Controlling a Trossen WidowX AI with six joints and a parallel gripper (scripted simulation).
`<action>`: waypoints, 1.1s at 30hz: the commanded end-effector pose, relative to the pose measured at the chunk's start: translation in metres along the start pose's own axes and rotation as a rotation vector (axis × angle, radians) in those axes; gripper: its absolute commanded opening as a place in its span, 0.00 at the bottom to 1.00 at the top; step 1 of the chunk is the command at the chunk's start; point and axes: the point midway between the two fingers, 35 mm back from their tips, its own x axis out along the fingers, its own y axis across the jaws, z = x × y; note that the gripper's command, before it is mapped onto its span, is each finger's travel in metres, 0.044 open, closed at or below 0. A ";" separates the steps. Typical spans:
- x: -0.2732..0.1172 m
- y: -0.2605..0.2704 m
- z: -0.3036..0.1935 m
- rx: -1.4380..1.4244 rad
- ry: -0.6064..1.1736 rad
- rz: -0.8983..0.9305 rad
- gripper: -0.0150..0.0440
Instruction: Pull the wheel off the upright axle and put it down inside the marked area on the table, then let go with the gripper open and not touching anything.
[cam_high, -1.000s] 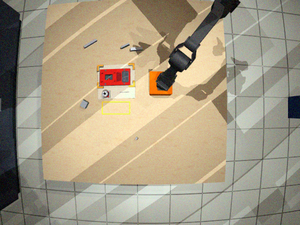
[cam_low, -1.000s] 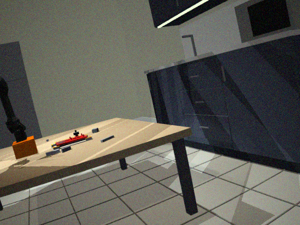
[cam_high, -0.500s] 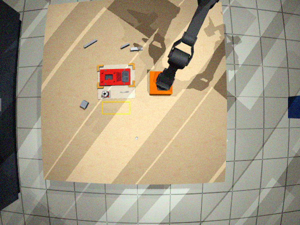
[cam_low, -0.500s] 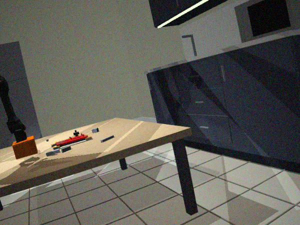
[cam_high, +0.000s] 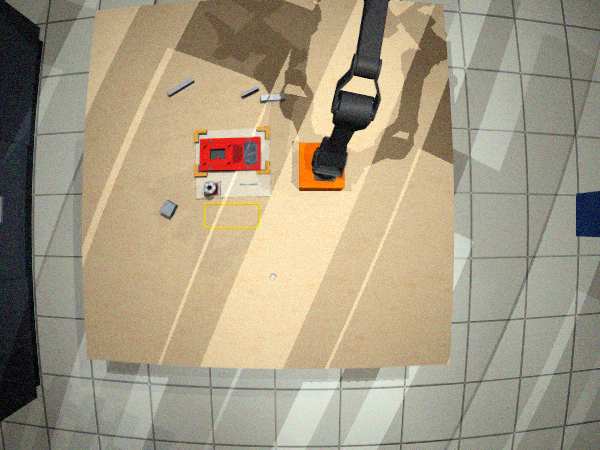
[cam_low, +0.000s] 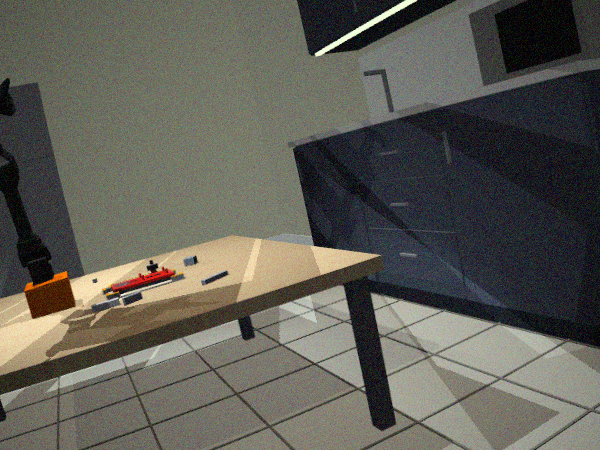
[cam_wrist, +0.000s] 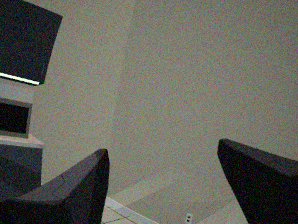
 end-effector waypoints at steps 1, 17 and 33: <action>0.017 0.013 -0.020 0.084 0.025 0.012 0.76; 0.081 0.098 -0.088 0.322 0.148 0.120 0.76; 0.113 0.222 -0.158 0.533 0.402 0.232 0.76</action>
